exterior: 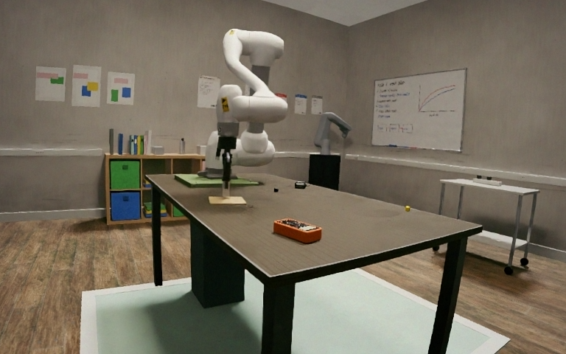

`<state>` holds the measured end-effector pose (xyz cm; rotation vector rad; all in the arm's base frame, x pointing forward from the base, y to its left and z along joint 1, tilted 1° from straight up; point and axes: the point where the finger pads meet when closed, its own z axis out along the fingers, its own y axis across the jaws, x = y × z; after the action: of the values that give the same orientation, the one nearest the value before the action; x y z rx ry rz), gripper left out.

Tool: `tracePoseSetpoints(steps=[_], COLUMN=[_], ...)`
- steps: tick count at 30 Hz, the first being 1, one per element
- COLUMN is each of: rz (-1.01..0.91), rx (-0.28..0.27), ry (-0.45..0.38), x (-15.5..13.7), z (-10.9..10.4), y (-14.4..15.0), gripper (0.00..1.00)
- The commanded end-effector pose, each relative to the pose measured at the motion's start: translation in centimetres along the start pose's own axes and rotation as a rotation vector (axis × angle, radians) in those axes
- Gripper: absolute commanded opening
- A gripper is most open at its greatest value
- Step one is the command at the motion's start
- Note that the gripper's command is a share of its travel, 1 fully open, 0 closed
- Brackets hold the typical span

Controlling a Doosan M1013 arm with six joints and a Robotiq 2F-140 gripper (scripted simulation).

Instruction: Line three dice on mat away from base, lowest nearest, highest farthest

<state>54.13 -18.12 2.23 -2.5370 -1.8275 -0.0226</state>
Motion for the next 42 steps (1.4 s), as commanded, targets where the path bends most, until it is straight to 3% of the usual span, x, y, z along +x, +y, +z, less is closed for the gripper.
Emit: tracePoseSetpoints(steps=[1, 42], rz=[0.000, 0.000], rx=[-0.001, -0.001], ry=[0.000, 0.000], x=[0.01, 0.01], z=[-0.06, 0.38], y=[0.05, 0.05], gripper=[0.16, 0.16])
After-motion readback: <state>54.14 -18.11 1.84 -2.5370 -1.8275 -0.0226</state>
